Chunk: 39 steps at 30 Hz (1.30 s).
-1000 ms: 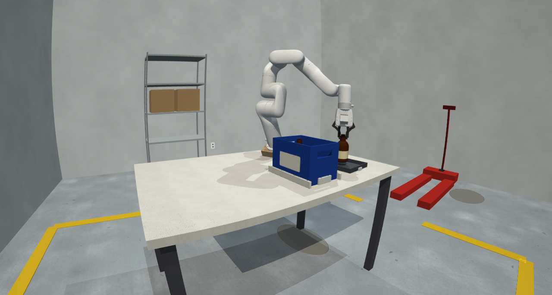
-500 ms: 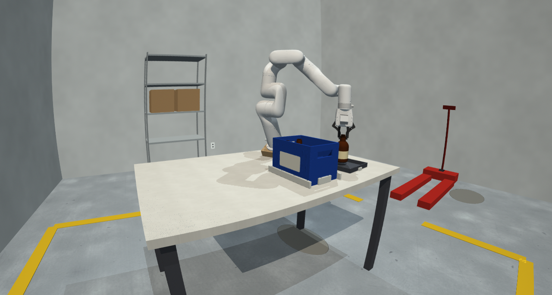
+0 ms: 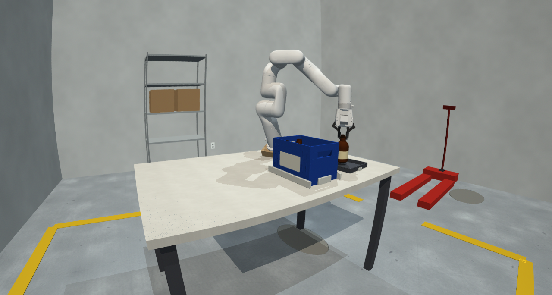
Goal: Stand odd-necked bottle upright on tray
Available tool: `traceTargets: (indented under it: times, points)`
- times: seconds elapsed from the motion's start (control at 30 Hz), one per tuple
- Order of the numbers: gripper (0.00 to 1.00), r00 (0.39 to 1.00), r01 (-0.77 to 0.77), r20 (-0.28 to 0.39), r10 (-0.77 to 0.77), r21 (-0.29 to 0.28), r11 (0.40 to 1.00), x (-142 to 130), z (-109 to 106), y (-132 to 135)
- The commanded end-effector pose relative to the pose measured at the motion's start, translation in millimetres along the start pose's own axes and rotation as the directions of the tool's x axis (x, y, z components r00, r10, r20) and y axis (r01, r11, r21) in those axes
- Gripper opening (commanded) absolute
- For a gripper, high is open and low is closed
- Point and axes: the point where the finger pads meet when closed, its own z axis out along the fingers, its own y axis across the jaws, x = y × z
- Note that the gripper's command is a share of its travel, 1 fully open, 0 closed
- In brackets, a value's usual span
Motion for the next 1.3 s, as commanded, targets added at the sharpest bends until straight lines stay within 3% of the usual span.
traceTargets:
  times: [0.0,1.27]
  points:
    - [0.0,1.0,0.0,0.0,0.0,0.004,1.0,0,-1,-1]
    - [0.0,1.0,0.0,0.0,0.0,0.004,1.0,0,13,-2]
